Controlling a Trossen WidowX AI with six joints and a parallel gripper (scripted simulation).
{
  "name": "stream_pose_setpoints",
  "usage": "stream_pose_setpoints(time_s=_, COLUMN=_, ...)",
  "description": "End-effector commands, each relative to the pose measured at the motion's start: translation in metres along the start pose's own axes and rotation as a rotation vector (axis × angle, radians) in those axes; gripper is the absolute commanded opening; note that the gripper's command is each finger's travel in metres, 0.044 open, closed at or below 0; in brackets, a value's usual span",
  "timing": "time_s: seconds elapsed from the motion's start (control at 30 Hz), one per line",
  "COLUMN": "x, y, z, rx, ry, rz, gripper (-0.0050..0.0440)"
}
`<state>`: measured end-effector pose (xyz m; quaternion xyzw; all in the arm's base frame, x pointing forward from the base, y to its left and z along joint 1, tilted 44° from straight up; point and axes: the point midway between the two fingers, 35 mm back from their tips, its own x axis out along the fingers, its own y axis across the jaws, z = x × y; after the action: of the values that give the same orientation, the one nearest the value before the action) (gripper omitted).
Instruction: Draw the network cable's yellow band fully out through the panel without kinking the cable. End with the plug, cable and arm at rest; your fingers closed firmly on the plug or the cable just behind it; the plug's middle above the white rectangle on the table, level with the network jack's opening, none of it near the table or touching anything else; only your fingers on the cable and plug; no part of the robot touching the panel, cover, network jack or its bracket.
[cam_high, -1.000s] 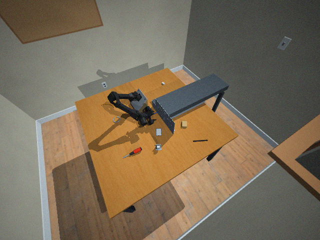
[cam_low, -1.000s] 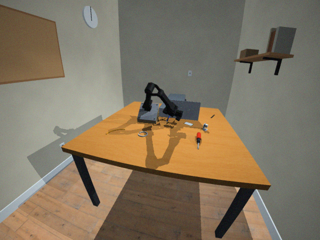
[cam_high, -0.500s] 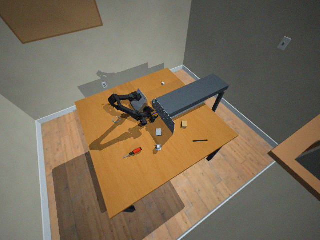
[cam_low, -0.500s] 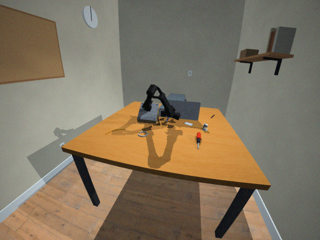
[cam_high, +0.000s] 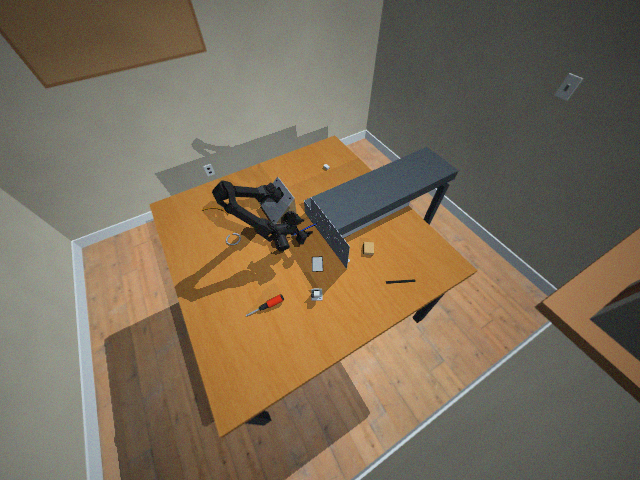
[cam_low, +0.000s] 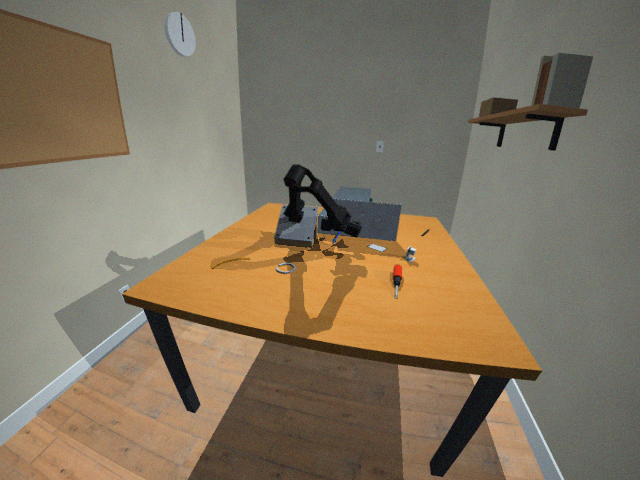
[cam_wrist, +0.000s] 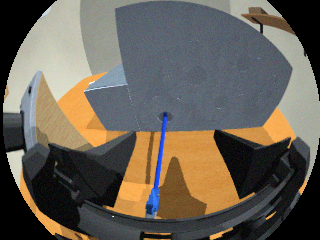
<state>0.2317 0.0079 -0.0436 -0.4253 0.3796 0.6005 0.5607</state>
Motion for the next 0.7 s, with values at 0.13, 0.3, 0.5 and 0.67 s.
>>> stream_pose_setpoints(time_s=0.13, x=-0.006, y=-0.002, z=0.006, rx=0.258, ry=0.086, rz=0.031, gripper=0.0440)
stream_pose_setpoints(time_s=0.3, x=-0.005, y=0.000, z=0.007, rx=0.386, ry=0.123, rz=0.044, gripper=0.0440)
stream_pose_setpoints(time_s=0.5, x=-0.006, y=0.000, z=0.010, rx=0.682, ry=0.218, rz=0.034, gripper=0.0440)
stream_pose_setpoints(time_s=0.67, x=-0.007, y=0.001, z=0.012, rx=0.888, ry=0.287, rz=0.008, gripper=0.0440)
